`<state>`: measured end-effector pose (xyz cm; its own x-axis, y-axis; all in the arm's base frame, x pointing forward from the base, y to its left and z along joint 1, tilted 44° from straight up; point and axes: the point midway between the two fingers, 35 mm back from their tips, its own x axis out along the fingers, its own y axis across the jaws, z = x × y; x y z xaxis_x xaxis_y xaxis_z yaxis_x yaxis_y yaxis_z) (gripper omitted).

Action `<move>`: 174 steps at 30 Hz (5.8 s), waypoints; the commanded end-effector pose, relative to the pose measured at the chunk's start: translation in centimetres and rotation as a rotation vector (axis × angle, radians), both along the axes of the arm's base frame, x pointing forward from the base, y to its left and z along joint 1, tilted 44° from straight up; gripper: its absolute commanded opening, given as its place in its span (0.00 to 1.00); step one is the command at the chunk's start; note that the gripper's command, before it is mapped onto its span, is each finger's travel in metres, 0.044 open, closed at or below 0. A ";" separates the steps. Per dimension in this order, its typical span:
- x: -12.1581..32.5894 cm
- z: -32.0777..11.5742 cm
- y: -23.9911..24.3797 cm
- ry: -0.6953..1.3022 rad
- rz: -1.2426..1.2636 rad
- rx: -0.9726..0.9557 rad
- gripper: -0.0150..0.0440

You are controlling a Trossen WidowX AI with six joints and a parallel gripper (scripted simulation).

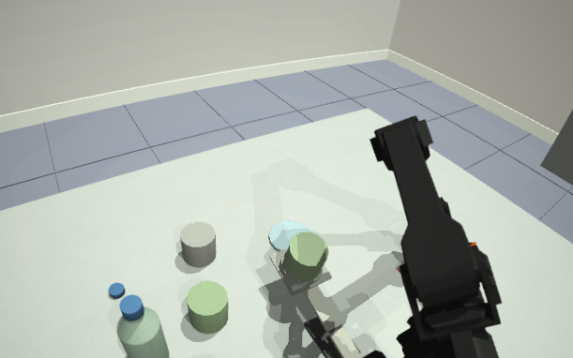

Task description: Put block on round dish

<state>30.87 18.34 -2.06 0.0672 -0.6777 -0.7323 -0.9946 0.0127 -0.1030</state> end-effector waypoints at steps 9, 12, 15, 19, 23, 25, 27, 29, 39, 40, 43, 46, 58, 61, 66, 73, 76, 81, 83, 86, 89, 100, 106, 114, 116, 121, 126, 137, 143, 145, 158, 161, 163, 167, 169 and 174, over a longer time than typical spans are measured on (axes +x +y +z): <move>0.1 -1.3 -1.3 0.006 0.003 -0.007 1.00; 0.2 -1.7 -1.6 0.006 0.003 -0.007 1.00; 0.2 -2.0 -1.9 0.005 0.003 -0.007 1.00; 0.3 -2.5 -2.4 0.005 0.003 -0.007 1.00; 0.3 -3.0 -2.8 0.005 0.003 -0.007 1.00; 0.3 -3.2 -3.0 0.005 0.003 -0.008 1.00; 0.4 -3.4 -3.3 0.005 0.003 -0.008 1.00; 0.4 -3.6 -3.5 0.005 0.003 -0.008 1.00; 0.4 -4.7 -4.6 0.005 0.003 -0.009 1.00; 0.4 -4.7 -4.6 0.005 0.003 -0.009 1.00; 0.4 -4.7 -4.6 0.005 0.003 -0.009 0.87; 0.4 -4.7 -4.6 0.005 0.003 -0.009 0.83; 0.4 -4.4 -4.3 0.005 0.005 -0.008 0.46; 0.5 -4.2 -4.0 0.004 0.006 -0.007 0.33; 0.5 -3.7 -3.5 0.004 0.010 -0.005 0.25; 0.6 -3.1 -2.8 0.004 0.014 -0.003 0.25; 0.6 -2.9 -2.5 0.004 0.016 -0.002 0.25; 0.6 -2.4 -2.0 0.004 0.019 0.000 0.25; 0.6 -2.2 -1.8 0.004 0.020 0.000 0.25; 0.6 -2.0 -1.5 0.004 0.022 0.001 0.25; 0.6 -1.7 -1.3 0.004 0.023 0.002 0.25; 0.6 -0.7 -0.2 0.004 0.030 0.005 0.25; 0.5 -0.1 0.3 0.004 0.033 0.007 0.25; 0.4 0.7 1.0 0.004 0.038 0.009 0.25; 0.4 0.9 1.2 0.004 0.039 0.010 0.25; 0.3 1.3 1.6 0.005 0.042 0.011 0.25; 0.2 1.8 2.0 0.005 0.045 0.012 0.25; -0.1 2.9 2.9 0.005 0.051 0.015 0.25; -0.2 3.6 3.4 0.005 0.055 0.017 0.25; -0.3 3.8 3.6 0.006 0.056 0.017 0.25; -0.6 4.6 4.1 0.011 0.065 0.012 0.25; -0.6 4.6 4.1 0.011 0.065 0.012 0.25; -0.6 4.6 4.1 0.011 0.065 0.012 0.25; -0.6 4.6 4.1 0.011 0.065 0.012 0.25; -0.6 4.6 4.1 0.011 0.065 0.012 0.25; -0.6 4.6 4.1 0.011 0.065 0.012 0.25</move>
